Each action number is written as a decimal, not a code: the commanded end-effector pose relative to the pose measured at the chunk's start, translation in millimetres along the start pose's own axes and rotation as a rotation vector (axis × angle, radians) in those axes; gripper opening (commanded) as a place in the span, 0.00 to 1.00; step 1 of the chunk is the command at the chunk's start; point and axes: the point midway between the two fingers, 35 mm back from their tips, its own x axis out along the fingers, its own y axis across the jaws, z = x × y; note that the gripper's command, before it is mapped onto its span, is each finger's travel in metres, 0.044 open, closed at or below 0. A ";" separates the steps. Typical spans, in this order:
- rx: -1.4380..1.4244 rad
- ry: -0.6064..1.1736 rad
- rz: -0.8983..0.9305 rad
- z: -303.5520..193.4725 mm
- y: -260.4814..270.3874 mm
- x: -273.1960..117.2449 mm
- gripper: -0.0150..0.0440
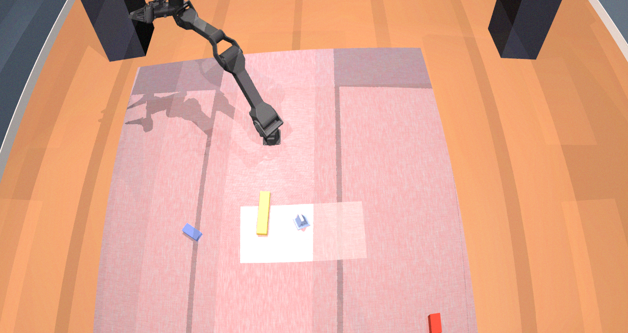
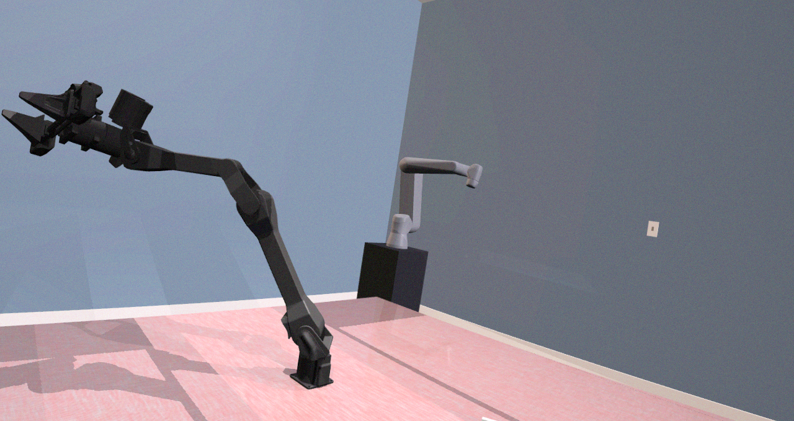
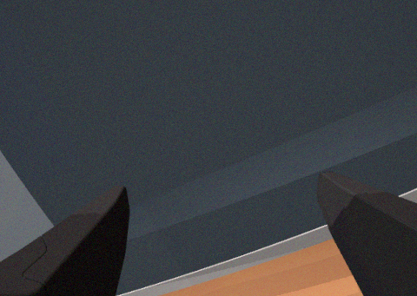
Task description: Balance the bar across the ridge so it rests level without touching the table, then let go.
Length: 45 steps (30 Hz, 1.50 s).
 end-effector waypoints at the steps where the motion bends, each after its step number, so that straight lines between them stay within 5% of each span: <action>1: 0.031 0.030 0.019 -21.0 12.4 21.7 0.79; 22: 0.117 0.212 0.095 -129.1 98.8 106.3 0.79; 45: 0.125 0.468 0.217 -251.3 228.1 140.3 0.79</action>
